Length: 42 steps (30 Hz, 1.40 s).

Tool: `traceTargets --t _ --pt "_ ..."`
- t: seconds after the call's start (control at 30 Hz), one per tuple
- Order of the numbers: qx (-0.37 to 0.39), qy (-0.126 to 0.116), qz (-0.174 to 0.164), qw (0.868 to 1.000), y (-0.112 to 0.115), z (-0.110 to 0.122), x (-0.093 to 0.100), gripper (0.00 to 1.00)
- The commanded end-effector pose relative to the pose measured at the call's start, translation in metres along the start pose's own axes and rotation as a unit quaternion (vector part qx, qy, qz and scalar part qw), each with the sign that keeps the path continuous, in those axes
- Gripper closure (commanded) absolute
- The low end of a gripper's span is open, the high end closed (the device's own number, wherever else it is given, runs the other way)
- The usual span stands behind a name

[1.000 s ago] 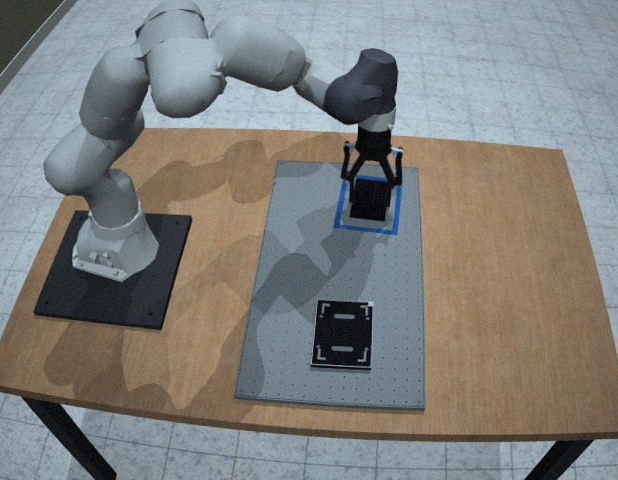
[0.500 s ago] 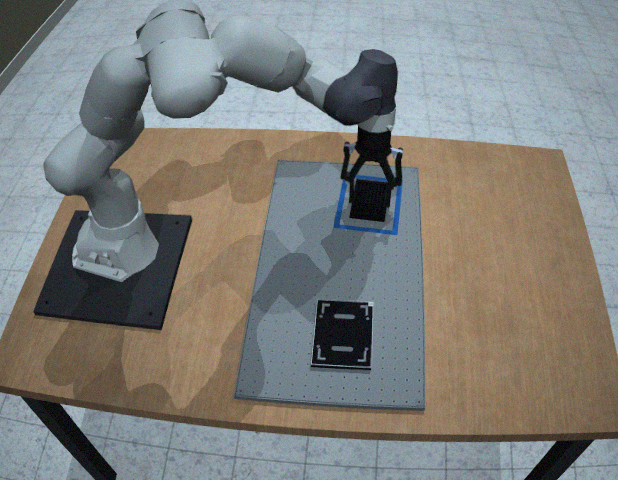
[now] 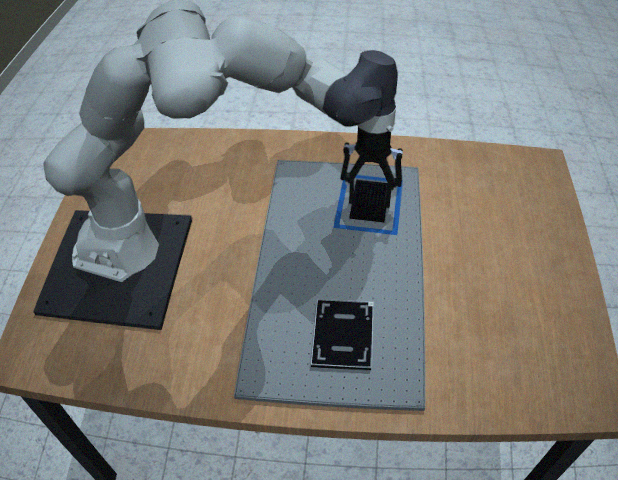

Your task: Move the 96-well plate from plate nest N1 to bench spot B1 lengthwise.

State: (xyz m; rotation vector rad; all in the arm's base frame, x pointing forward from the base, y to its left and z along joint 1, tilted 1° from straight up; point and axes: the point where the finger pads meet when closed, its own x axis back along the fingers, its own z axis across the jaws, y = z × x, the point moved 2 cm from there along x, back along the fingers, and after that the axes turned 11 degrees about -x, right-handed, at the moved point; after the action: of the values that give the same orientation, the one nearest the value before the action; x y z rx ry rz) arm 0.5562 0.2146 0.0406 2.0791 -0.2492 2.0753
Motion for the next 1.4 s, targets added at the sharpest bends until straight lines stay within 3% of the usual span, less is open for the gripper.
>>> traceTargets --t 0.0,0.17,0.2,0.87,1.37 --pt "0.0 0.001 0.001 1.0 -0.001 0.0 -0.001 0.4" --pt "0.0 0.001 0.001 1.0 -0.001 0.0 -0.001 0.4" --pt "0.0 0.001 0.001 1.0 -0.001 0.0 -0.001 0.0" --pt "0.0 0.001 0.001 1.0 -0.001 0.0 -0.001 0.0" --pt "0.0 0.001 0.001 1.0 -0.001 0.0 0.033 0.0"
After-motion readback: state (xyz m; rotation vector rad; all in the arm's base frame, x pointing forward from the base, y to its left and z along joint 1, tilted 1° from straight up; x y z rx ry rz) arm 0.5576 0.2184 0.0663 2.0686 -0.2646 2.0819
